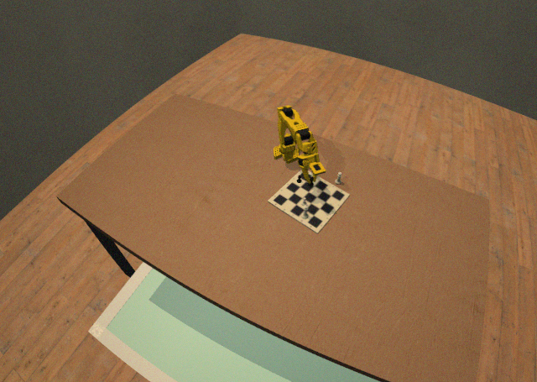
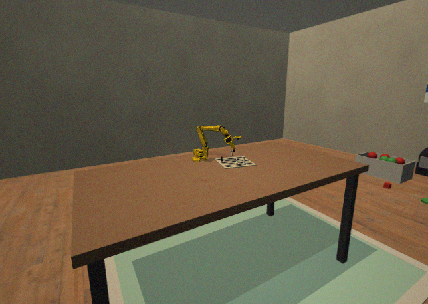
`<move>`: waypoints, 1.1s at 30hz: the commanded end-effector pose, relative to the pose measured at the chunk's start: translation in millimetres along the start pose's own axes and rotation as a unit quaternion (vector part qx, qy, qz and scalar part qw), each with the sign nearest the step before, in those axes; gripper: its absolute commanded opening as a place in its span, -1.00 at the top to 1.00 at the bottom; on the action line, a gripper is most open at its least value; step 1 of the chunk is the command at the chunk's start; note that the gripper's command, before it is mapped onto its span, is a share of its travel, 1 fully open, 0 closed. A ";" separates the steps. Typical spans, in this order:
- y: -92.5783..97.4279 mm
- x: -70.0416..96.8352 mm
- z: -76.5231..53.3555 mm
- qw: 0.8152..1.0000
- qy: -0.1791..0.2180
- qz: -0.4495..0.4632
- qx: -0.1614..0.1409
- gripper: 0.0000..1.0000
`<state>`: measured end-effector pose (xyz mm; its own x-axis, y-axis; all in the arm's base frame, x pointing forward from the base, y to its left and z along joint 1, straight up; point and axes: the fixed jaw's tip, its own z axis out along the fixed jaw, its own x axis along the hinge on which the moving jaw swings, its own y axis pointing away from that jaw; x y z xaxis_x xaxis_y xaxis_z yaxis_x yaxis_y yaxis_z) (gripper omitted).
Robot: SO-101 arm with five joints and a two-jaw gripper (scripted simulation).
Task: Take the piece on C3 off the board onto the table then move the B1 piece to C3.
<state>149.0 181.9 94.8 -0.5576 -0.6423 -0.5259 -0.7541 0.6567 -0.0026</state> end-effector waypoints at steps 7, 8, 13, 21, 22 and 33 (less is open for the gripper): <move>-0.2 -2.1 -0.6 1.000 0.002 -0.002 0.000 1.00; -0.1 -2.1 -0.6 1.000 0.002 -0.002 0.000 1.00; 1.6 -4.9 -0.8 1.000 0.002 -0.005 -0.002 1.00; 2.4 -6.2 -0.9 1.000 0.002 -0.007 -0.003 1.00; 2.4 -6.2 -0.9 1.000 0.002 -0.007 -0.003 1.00; 2.4 -4.4 2.4 1.000 0.002 -0.007 -0.003 1.00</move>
<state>151.9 185.2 98.7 -0.5564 -0.6410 -0.5287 -0.7541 0.6568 -0.0026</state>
